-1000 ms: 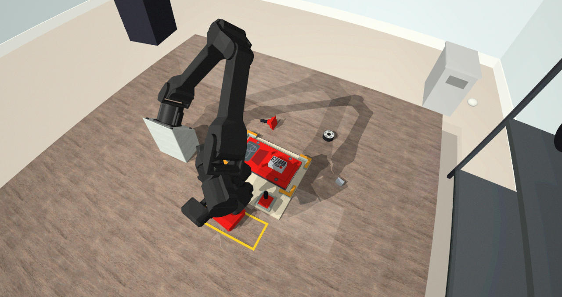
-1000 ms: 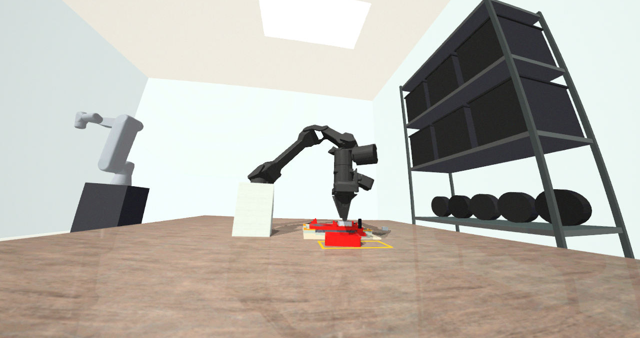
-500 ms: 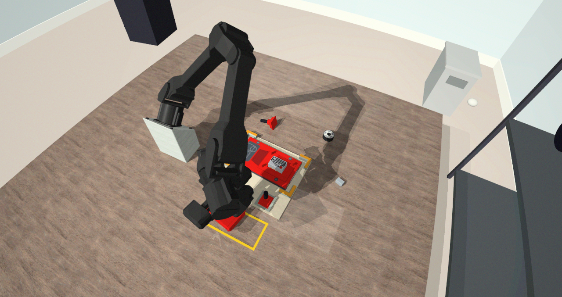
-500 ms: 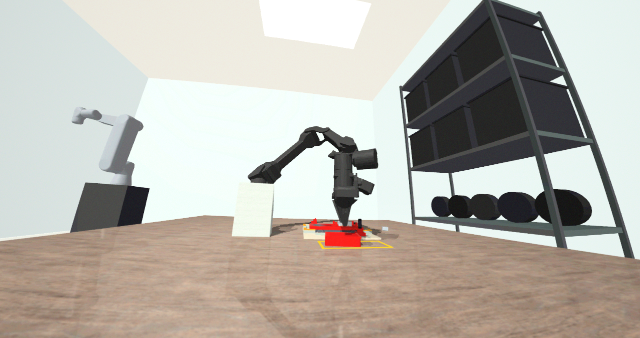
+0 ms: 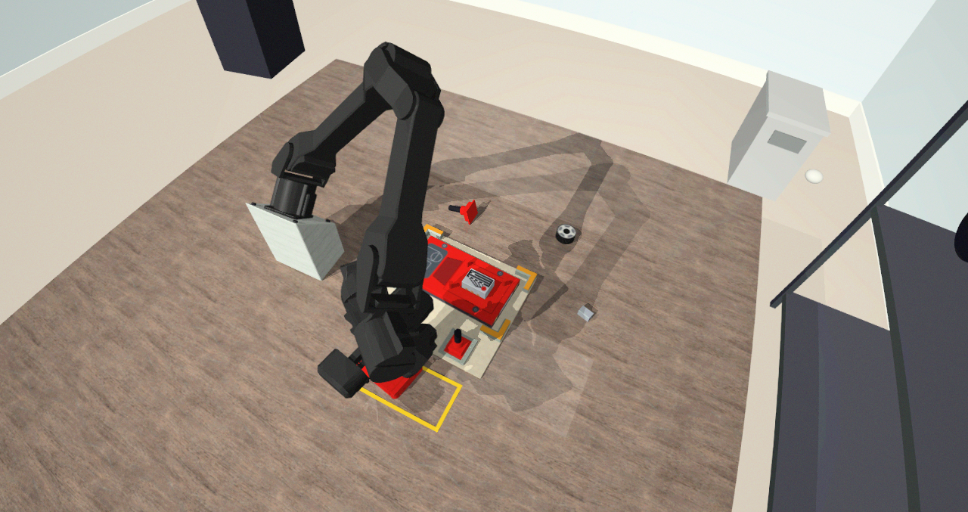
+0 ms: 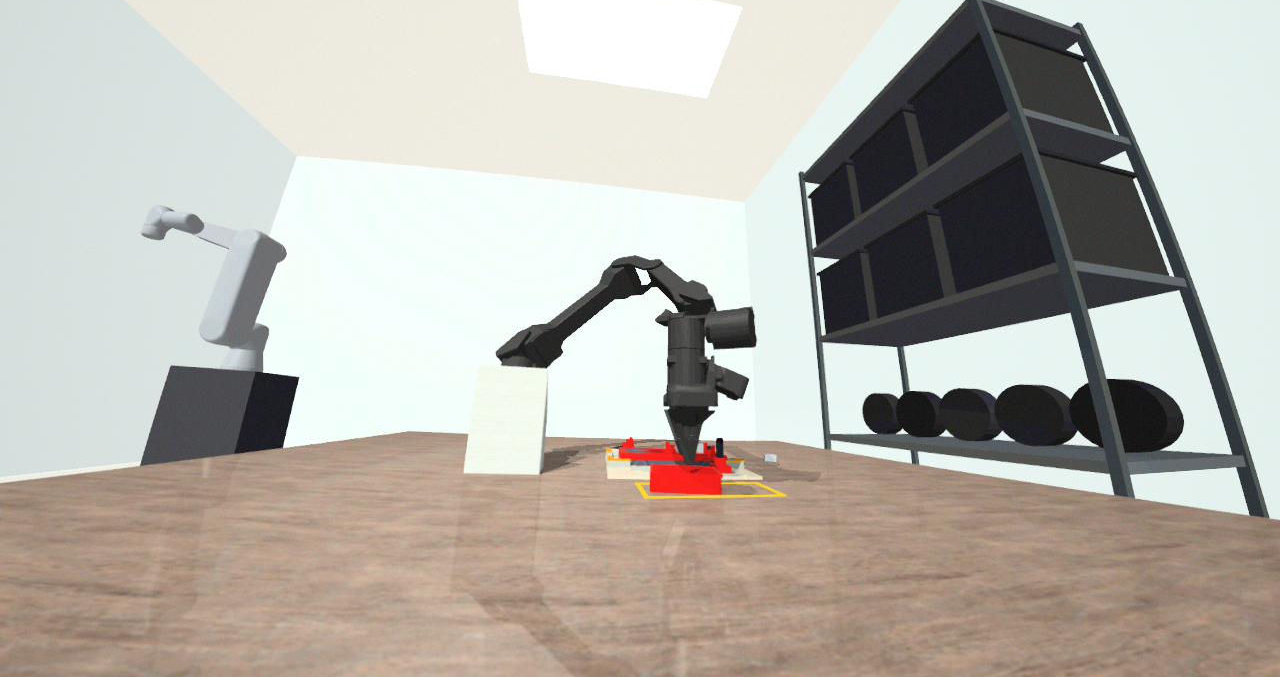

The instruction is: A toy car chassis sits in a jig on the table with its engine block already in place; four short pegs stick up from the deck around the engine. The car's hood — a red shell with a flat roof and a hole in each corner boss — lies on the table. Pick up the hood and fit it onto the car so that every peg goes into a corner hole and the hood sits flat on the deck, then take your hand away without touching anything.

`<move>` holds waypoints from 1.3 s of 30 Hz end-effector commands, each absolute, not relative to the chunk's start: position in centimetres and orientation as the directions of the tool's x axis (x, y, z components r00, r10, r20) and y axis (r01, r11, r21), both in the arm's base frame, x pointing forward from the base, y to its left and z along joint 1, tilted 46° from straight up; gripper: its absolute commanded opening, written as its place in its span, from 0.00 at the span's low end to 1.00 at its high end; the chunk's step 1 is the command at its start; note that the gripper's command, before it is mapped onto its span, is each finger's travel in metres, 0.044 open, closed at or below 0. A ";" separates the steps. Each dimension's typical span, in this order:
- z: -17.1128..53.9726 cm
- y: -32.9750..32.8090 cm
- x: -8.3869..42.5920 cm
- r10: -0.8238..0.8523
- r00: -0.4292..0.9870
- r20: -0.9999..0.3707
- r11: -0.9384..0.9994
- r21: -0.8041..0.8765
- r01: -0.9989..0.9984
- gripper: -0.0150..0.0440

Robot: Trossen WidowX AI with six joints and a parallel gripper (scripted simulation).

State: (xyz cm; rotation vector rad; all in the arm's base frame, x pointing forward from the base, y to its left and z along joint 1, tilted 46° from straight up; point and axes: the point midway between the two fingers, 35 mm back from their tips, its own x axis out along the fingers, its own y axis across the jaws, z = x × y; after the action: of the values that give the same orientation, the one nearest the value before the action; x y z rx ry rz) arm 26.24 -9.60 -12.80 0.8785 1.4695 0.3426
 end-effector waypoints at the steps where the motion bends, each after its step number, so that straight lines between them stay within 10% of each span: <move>1: -13.1 -9.2 26.2 0.694 0.123 -0.709 0.652 0.692 0.310 1.00; 39: -14.5 -7.7 26.3 0.695 0.123 -0.708 0.651 0.693 0.310 1.00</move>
State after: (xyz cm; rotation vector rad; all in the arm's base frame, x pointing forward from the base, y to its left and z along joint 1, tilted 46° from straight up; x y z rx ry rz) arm 26.32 -7.85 -14.39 0.8823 1.4717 0.3449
